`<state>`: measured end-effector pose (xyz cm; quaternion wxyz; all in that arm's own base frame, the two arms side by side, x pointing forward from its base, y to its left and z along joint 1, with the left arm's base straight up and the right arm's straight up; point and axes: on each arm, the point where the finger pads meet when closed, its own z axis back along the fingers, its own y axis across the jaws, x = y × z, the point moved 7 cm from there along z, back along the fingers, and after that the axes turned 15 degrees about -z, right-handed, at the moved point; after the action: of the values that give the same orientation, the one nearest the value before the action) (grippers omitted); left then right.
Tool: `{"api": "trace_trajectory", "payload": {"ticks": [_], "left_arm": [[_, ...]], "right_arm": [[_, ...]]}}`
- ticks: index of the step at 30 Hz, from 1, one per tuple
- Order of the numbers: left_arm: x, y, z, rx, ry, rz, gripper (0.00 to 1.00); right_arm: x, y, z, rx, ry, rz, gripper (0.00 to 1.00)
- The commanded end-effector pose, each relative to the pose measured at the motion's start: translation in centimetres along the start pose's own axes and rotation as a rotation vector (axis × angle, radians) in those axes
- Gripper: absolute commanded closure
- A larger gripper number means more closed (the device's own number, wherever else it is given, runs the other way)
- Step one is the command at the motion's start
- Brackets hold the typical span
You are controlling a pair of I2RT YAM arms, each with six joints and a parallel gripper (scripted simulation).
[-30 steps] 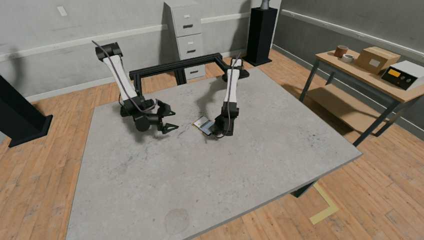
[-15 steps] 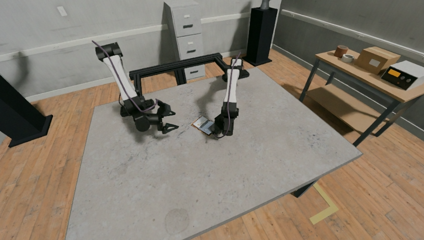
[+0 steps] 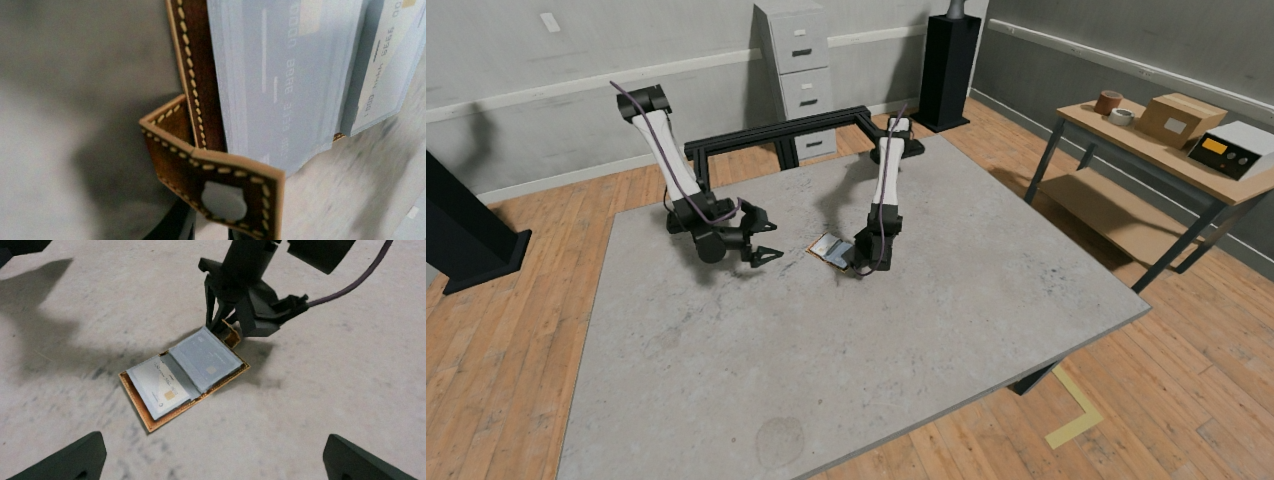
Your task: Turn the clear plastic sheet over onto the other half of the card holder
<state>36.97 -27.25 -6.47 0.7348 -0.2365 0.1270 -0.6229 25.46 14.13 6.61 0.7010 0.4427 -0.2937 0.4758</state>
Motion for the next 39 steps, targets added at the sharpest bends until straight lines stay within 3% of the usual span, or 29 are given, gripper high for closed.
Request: {"api": "trace_trajectory", "payload": {"ticks": [1, 23, 35, 39], "left_arm": [[1.3, -0.8, 2.6, 0.064, -0.030, -0.055, 0.84], [1.5, -3.1, 4.4, 0.051, -0.037, -0.035, 0.84], [1.7, -2.9, 3.1, 0.057, -0.049, -0.043, 0.84], [1.8, -2.0, 0.7, 0.034, -0.031, -0.029, 0.84]], "right_arm": [[0.6, -0.1, 0.2, -0.003, -0.013, 0.022, 0.00], [0.6, -0.1, 0.2, -0.003, -0.013, 0.022, 0.00], [0.6, -0.1, 0.2, -0.003, -0.013, 0.022, 0.00], [0.6, -0.1, 0.2, -0.003, -0.013, 0.022, 0.00]]}}
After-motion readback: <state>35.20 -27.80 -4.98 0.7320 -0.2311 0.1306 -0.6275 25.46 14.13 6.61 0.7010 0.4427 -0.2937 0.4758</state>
